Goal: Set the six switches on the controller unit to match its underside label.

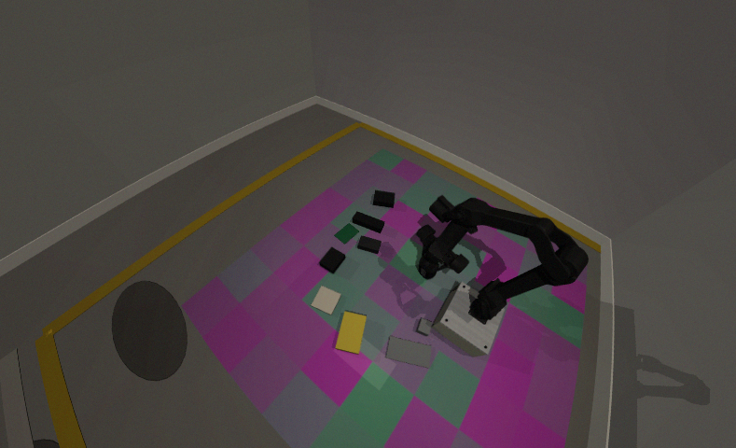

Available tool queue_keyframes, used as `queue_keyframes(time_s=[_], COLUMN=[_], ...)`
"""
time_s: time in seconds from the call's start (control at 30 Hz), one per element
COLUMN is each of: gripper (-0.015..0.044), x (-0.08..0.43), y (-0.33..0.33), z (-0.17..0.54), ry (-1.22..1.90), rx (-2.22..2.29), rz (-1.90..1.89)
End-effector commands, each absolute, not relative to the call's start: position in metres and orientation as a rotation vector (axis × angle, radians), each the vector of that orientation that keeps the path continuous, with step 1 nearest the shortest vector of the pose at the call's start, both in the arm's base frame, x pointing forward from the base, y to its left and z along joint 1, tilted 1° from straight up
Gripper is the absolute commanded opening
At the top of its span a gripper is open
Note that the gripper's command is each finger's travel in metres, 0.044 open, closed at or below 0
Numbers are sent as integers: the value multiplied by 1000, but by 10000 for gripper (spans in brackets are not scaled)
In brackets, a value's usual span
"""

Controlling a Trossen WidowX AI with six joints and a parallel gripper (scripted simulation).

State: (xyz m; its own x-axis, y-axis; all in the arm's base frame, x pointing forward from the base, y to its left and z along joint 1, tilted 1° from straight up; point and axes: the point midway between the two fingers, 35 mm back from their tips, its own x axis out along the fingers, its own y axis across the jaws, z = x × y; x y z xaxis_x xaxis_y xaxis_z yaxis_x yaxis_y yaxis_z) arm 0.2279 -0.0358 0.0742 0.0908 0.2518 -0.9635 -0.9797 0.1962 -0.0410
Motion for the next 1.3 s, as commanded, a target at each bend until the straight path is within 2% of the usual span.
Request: queue_keyframes(time_s=[0.0,1.27], gripper=[338,338], x=[226,220], y=[-42,-70], z=[72,74], ry=[1066,1135], rx=[-912,-967], rz=[1137,1106])
